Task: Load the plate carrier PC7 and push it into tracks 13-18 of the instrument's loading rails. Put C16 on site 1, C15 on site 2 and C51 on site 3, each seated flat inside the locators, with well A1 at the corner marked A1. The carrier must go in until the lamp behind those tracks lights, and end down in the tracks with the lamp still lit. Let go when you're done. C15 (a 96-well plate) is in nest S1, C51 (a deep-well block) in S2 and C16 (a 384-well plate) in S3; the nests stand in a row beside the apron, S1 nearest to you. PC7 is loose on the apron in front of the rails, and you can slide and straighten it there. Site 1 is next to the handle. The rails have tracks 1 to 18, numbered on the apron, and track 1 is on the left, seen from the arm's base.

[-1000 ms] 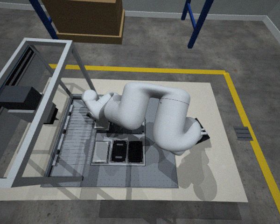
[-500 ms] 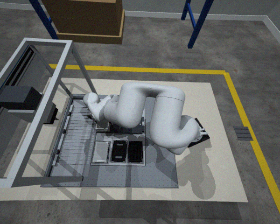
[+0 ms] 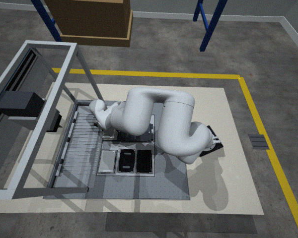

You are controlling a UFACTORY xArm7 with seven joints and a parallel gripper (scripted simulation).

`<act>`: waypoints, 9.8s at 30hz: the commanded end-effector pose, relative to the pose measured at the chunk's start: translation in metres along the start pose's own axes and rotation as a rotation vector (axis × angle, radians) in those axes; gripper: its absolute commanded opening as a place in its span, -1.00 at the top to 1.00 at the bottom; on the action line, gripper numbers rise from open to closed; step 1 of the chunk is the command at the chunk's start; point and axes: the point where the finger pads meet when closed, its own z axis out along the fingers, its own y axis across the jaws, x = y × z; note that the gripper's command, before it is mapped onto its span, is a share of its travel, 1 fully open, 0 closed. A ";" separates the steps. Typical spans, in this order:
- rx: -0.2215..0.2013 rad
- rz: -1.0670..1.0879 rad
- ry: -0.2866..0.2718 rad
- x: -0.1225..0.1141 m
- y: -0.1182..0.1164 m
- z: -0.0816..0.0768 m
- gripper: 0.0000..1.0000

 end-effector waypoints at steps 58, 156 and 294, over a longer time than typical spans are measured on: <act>0.004 0.000 0.002 0.001 -0.001 0.013 -1.00; 0.004 0.000 0.002 0.001 -0.001 -0.089 -1.00; 0.003 -0.022 -0.001 -0.190 0.222 -0.061 -1.00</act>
